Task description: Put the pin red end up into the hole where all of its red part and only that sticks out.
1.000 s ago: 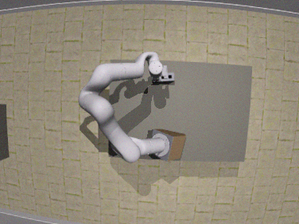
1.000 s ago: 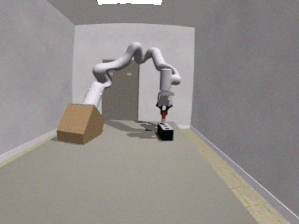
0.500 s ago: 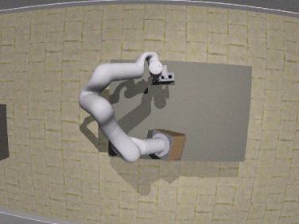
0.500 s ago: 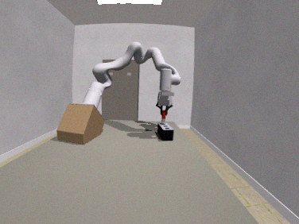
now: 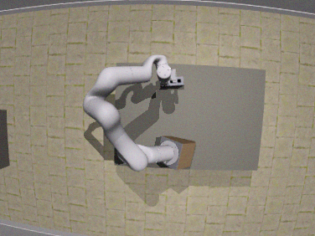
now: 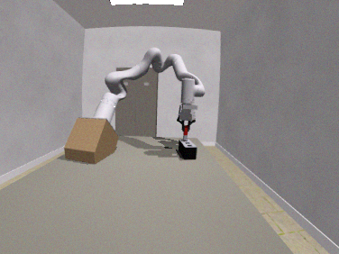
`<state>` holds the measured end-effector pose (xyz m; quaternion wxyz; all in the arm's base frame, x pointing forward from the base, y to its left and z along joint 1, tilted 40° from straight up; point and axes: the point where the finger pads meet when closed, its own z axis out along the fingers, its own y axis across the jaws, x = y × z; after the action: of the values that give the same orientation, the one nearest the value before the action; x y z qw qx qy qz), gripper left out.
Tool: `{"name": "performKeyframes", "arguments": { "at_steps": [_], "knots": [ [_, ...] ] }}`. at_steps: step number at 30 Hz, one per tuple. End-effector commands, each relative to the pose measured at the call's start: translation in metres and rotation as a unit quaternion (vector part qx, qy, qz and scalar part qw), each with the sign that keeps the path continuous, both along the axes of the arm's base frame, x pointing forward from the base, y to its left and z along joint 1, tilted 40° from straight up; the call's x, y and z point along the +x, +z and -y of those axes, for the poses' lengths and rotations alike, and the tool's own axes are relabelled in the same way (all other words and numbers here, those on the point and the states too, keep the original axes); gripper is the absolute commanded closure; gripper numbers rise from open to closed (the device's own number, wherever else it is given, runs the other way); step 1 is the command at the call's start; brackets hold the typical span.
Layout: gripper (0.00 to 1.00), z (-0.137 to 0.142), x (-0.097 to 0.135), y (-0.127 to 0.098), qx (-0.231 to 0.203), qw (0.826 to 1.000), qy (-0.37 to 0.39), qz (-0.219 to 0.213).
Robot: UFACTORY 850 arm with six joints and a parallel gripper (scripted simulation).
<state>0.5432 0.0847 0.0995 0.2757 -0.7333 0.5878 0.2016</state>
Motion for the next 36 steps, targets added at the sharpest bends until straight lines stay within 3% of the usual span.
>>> {"name": "performKeyframes", "arguments": {
  "at_steps": [1,36],
  "knots": [
    [1.0,0.0004,0.0008,0.0005,0.0,1.0,0.0,0.001],
    [1.0,-0.0022,0.0013,-0.0025,0.0,1.0,0.0,0.001]
  ]
}}
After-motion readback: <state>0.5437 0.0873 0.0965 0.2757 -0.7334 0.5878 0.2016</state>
